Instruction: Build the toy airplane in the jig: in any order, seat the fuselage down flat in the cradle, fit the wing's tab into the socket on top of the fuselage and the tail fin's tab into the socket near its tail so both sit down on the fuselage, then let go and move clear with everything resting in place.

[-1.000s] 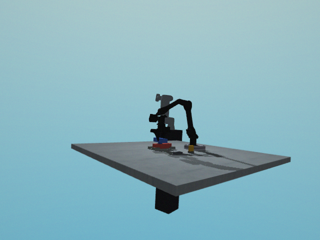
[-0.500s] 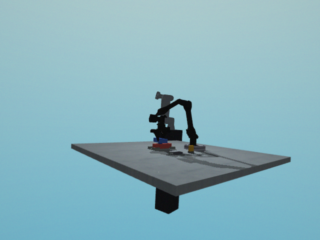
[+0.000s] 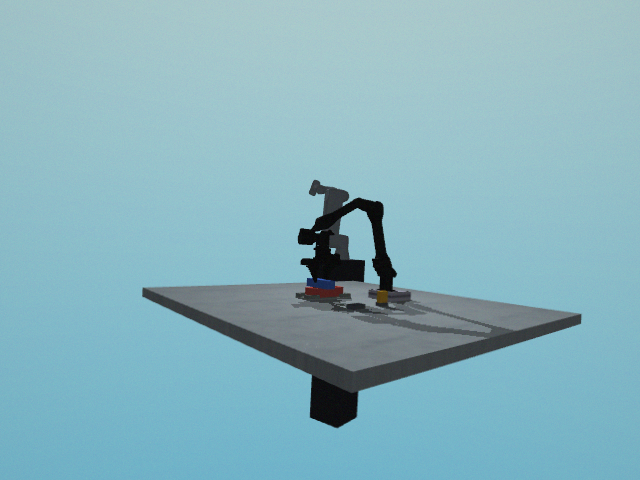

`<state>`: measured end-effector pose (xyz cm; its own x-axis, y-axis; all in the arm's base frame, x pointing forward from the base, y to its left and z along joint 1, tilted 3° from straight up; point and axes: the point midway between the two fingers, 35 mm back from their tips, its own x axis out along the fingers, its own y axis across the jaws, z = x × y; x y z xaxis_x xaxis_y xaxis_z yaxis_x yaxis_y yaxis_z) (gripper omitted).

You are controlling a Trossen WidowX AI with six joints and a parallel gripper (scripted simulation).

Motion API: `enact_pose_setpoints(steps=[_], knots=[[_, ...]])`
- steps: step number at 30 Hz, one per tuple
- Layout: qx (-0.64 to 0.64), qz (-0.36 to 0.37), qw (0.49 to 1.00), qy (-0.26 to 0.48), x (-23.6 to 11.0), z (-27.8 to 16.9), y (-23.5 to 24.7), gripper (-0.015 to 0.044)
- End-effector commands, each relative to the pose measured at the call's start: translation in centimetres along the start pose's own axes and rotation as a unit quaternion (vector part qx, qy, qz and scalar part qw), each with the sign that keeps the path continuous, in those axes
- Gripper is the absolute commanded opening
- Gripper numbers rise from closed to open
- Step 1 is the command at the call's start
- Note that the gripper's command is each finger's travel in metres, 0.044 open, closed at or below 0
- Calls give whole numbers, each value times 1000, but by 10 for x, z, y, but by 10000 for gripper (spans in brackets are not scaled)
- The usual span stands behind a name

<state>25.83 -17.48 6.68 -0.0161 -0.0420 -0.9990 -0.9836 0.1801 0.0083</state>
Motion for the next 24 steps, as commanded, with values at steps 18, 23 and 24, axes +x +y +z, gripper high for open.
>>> enact_pose_setpoints(steps=[18, 23, 24], knots=[[-3, 0, 1000, 1, -82, 0, -1, 440], [-3, 0, 1000, 1, -84, -1, -4, 440], [5, 0, 1000, 1, -84, -1, -4, 440]])
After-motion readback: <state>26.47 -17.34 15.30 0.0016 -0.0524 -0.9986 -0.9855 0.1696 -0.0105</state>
